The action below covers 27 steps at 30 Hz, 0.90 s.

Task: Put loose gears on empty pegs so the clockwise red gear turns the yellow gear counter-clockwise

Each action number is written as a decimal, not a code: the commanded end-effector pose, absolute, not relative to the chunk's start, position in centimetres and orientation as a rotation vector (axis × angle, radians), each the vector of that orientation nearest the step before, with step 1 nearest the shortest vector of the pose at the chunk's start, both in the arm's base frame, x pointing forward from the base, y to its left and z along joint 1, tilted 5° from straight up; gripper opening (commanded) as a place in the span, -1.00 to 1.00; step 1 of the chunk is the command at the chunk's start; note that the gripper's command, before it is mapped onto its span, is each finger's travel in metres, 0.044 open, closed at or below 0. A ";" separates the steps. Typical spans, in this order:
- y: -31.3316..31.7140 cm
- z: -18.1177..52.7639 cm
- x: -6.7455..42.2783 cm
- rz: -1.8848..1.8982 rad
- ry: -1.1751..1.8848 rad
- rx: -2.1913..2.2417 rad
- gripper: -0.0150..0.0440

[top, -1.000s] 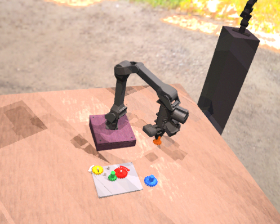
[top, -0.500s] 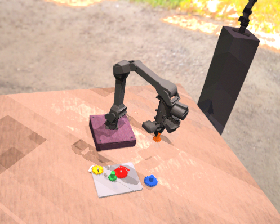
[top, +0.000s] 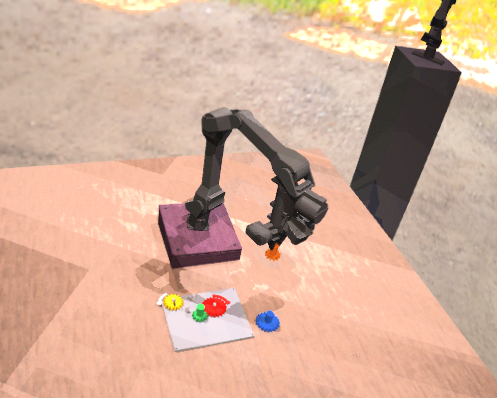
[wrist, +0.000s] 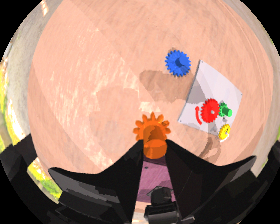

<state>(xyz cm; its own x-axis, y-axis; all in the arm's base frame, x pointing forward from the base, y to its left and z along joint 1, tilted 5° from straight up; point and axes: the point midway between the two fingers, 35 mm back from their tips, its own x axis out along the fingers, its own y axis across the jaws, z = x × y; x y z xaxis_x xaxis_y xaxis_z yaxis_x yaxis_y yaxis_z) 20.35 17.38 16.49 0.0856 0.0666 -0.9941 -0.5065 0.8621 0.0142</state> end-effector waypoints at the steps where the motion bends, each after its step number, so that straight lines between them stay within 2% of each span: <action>1: 16.9 16.2 21.0 0.446 1.432 -0.375 -0.49; 27: 13.2 14.6 24.5 0.429 1.432 -0.360 -0.49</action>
